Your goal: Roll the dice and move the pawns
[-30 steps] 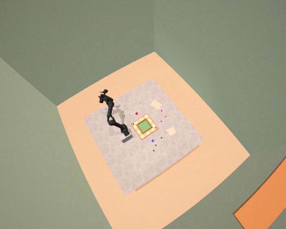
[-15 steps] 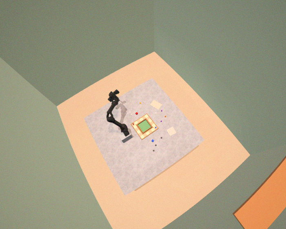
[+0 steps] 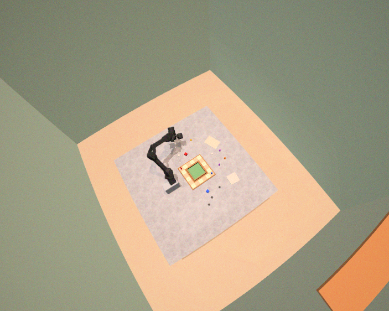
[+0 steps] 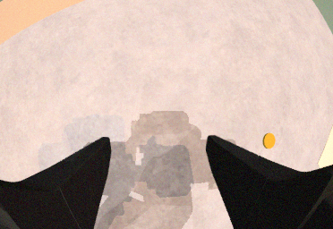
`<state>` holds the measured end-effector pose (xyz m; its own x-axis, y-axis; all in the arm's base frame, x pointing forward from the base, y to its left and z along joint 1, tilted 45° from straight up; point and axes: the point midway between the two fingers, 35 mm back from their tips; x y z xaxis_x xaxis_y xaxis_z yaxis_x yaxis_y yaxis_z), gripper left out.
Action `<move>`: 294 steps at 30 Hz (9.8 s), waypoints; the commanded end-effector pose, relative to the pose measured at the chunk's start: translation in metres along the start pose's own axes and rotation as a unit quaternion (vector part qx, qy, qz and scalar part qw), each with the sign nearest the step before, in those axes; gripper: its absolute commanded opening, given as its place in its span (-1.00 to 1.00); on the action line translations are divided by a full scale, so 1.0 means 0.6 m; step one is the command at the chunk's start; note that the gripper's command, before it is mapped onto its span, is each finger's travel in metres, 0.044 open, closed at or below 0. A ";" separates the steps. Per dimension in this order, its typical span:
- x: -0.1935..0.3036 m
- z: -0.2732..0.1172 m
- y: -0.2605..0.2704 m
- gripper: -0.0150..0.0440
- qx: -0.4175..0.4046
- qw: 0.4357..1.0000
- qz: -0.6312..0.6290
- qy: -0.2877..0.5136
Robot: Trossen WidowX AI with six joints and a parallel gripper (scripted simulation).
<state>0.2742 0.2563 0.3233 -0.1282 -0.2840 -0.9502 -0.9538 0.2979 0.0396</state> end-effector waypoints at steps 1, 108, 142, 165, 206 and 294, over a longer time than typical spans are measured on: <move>0.090 0.001 -0.043 0.44 0.010 0.993 0.087 0.081; 0.357 -0.193 -0.159 -0.49 0.104 0.752 0.606 0.237; 0.571 -0.262 -0.170 -0.49 0.211 0.307 0.916 0.148; 0.628 -0.267 -0.144 -0.49 0.351 0.171 0.906 0.162; 0.560 -0.298 -0.156 -0.49 0.603 0.192 0.768 0.103; 0.998 -0.424 -0.204 0.44 0.041 0.875 0.408 0.256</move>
<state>0.2448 -0.1874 -0.1643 -0.8872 -0.3036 -0.3475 -0.4593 0.6537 0.6014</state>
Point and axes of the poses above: the point midway between the two fingers, 35 mm back from their tips, its own z axis out along the fingers, its own y axis across the jaws, x = y × z, and after that the axes turned 10 degrees about -z, right-handed
